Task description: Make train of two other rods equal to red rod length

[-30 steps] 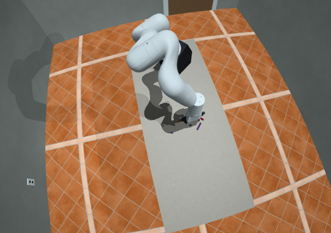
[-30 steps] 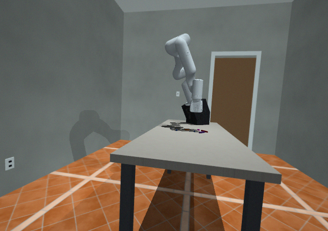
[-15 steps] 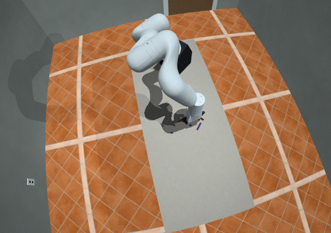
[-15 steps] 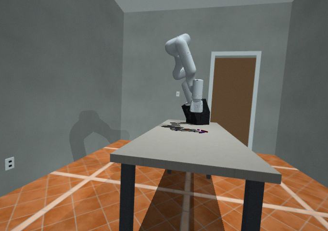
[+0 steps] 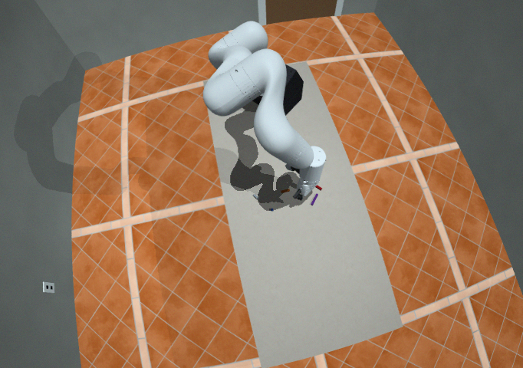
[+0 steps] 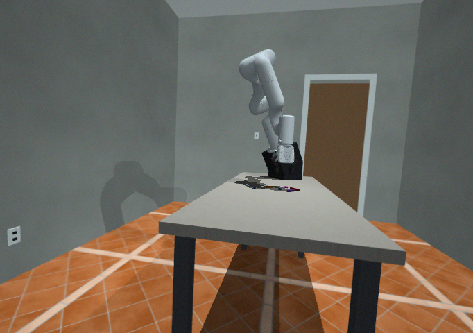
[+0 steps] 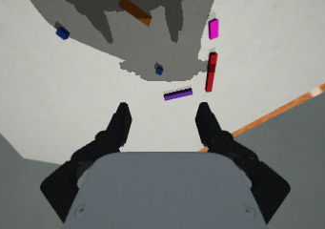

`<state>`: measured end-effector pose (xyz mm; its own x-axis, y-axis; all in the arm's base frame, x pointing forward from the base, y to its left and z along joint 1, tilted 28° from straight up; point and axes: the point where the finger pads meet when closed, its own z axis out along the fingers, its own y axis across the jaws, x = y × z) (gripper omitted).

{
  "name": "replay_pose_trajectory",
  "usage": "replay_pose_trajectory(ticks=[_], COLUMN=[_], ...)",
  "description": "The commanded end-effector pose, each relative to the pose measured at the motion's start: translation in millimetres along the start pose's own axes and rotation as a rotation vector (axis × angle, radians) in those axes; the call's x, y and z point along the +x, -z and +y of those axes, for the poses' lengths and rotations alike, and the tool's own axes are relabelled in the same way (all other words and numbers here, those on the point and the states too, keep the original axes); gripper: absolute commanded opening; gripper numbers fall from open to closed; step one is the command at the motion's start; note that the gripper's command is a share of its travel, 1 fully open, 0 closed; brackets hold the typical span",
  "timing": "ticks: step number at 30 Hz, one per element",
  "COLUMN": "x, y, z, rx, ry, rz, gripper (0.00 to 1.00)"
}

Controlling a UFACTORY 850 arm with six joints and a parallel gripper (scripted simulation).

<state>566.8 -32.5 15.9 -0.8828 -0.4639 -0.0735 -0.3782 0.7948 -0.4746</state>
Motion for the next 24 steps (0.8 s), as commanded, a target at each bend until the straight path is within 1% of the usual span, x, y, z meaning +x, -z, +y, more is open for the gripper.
replay_pose_trajectory(ticks=[1, 9, 11, 12, 24], x=[-4, -9, -9, -11, -18], y=[-1, -4, -4, -5, -9], z=[2, 6, 6, 8, 14], rx=[-0.008, -0.01, -0.01, -0.011, -0.015], ry=[0.165, 0.413, 0.413, 0.493, 0.854], rz=[0.021, 0.02, 0.02, 0.02, 0.017], gripper=[1.0, 1.0, 1.0, 1.0, 1.0])
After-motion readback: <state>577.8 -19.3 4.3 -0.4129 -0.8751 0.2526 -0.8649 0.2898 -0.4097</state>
